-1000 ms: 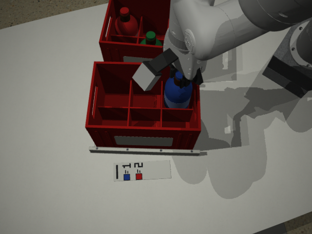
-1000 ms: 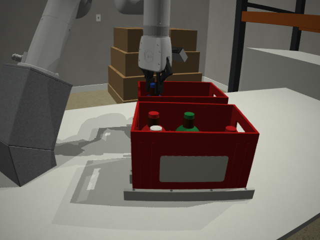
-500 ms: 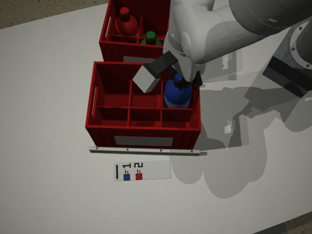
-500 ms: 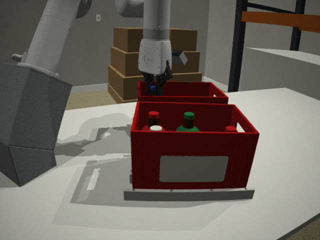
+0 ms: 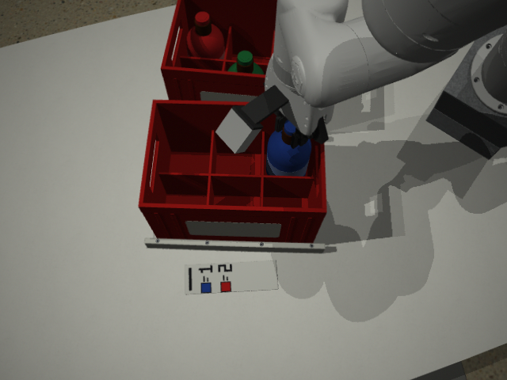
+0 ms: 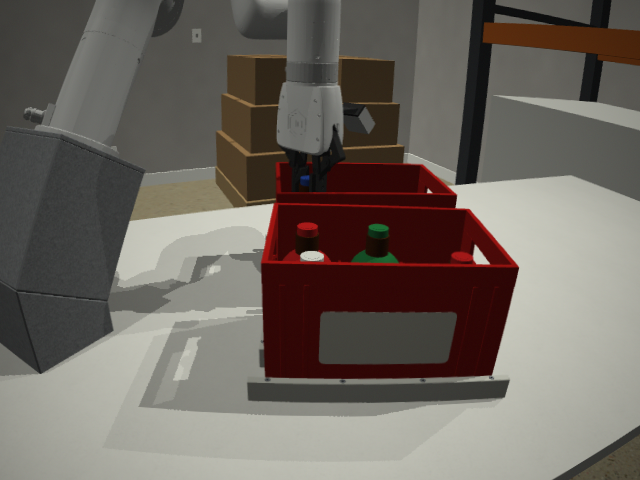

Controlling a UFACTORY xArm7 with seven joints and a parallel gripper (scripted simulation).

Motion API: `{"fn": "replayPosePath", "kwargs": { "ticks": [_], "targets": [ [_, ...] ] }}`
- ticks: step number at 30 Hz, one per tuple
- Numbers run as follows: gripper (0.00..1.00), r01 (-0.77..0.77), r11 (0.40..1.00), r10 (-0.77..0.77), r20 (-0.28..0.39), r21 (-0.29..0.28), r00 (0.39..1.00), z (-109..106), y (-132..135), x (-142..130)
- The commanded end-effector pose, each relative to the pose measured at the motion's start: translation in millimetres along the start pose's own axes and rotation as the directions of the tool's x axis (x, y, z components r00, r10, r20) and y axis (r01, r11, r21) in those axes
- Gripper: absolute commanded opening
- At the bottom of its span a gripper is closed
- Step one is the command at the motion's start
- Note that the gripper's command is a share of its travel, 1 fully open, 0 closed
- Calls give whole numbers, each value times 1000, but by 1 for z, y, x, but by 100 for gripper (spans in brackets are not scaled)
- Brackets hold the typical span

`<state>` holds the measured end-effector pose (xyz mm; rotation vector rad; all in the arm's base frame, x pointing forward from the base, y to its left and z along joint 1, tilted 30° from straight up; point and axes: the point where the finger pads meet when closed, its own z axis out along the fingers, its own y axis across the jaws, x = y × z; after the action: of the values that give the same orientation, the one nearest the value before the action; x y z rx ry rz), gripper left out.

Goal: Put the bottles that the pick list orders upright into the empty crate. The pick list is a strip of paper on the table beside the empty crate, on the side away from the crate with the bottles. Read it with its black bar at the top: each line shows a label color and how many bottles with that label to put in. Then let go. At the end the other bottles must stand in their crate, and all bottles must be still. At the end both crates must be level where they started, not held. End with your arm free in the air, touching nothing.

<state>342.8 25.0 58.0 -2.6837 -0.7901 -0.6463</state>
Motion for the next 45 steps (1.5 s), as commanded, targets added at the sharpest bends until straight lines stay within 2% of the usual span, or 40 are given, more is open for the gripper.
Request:
{"fn": "replayPosePath", "kwargs": {
  "ticks": [1, 45],
  "targets": [
    [0, 0, 1000, 0, -2, -2, 1000, 2, 1, 1],
    [0, 0, 1000, 0, -2, -2, 1000, 19, 1, 1]
  ]
}}
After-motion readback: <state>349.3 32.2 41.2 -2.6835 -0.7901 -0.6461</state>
